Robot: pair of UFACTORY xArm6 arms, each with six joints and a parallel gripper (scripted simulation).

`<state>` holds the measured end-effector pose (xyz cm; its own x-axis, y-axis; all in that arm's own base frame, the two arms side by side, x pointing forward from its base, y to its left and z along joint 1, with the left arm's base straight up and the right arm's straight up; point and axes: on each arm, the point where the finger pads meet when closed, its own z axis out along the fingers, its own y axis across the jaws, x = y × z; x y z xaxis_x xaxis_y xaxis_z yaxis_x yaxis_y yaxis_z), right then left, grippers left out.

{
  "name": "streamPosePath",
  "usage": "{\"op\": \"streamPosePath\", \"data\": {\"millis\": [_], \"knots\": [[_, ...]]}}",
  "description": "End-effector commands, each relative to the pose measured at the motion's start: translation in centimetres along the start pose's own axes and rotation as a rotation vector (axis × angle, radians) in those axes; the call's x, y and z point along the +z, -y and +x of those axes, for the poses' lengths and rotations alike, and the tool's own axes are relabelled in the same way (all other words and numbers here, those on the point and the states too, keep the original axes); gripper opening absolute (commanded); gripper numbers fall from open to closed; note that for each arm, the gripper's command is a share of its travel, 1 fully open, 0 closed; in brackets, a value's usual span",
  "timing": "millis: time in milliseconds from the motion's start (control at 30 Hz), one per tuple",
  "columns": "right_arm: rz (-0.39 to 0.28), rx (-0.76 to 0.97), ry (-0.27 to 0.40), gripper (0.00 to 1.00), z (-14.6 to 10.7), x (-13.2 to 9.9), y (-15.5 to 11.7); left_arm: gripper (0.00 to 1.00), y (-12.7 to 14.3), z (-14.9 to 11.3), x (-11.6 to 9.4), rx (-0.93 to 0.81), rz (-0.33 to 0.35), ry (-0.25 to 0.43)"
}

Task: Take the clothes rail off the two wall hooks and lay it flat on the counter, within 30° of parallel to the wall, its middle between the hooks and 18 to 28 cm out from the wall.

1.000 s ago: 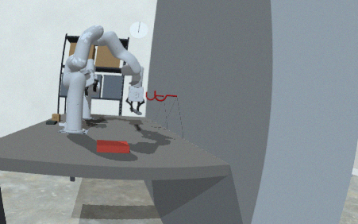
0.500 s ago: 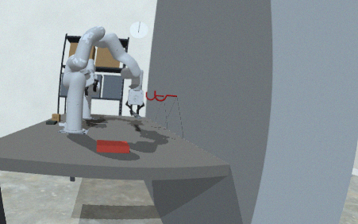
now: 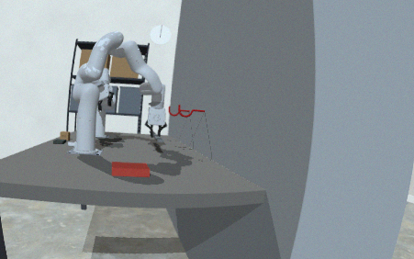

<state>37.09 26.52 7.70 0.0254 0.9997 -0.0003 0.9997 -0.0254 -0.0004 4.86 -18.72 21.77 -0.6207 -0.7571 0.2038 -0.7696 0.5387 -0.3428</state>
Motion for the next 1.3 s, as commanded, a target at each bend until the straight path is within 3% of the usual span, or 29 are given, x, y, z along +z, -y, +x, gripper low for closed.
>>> {"op": "streamPosePath", "data": {"millis": [0,233,1267], "knots": [[-0.002,0.000,-0.002,0.00,0.1,0.8,-0.1,1.00,0.0,0.0,-0.1,0.000,0.001,-0.001],[-0.002,0.000,-0.002,0.00,0.1,1.9,-0.1,1.00,0.0,0.0,-0.1,0.000,0.001,-0.001],[-0.002,0.000,-0.002,0.00,0.1,3.3,-0.1,1.00,0.0,0.0,-0.1,0.000,0.001,-0.001]]}}
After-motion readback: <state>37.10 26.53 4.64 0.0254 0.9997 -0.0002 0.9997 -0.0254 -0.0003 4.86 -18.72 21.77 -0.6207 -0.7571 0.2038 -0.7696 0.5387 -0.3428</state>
